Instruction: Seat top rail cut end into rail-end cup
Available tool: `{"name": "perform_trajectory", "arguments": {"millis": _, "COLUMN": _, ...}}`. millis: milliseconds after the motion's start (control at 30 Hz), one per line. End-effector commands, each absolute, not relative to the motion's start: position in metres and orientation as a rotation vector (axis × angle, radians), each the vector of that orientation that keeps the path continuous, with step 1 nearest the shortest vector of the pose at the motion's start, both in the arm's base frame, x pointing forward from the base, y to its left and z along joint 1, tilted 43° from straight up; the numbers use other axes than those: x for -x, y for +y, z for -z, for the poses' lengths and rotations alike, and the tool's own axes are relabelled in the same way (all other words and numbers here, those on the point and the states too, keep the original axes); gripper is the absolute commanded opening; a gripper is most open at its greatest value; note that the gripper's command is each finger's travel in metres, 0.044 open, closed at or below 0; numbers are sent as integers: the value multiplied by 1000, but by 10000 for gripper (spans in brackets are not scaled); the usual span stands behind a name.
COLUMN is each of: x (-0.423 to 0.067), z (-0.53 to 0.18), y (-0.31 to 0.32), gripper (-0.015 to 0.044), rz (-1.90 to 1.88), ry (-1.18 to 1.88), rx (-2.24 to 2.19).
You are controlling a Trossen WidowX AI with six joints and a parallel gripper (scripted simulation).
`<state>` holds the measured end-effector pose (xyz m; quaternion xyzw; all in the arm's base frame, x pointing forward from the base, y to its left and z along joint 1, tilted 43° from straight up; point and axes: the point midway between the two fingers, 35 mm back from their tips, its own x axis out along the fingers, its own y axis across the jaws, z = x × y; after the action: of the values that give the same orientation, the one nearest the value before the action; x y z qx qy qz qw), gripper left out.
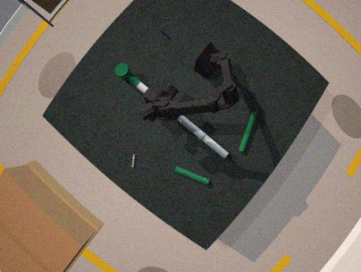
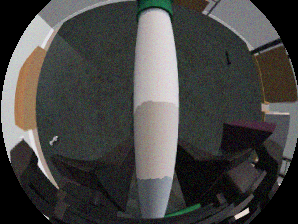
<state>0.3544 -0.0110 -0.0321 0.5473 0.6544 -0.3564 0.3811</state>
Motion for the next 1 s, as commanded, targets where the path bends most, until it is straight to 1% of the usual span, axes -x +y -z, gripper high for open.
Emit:
{"name": "perform_trajectory", "arguments": {"millis": 0, "x": -354, "z": 31, "y": -13, "gripper": 0, "rz": 915, "ry": 1665, "rx": -1395}}
{"name": "perform_trajectory", "arguments": {"millis": 967, "x": -354, "z": 30, "y": -18, "gripper": 0, "rz": 922, "ry": 1658, "rx": -1390}}
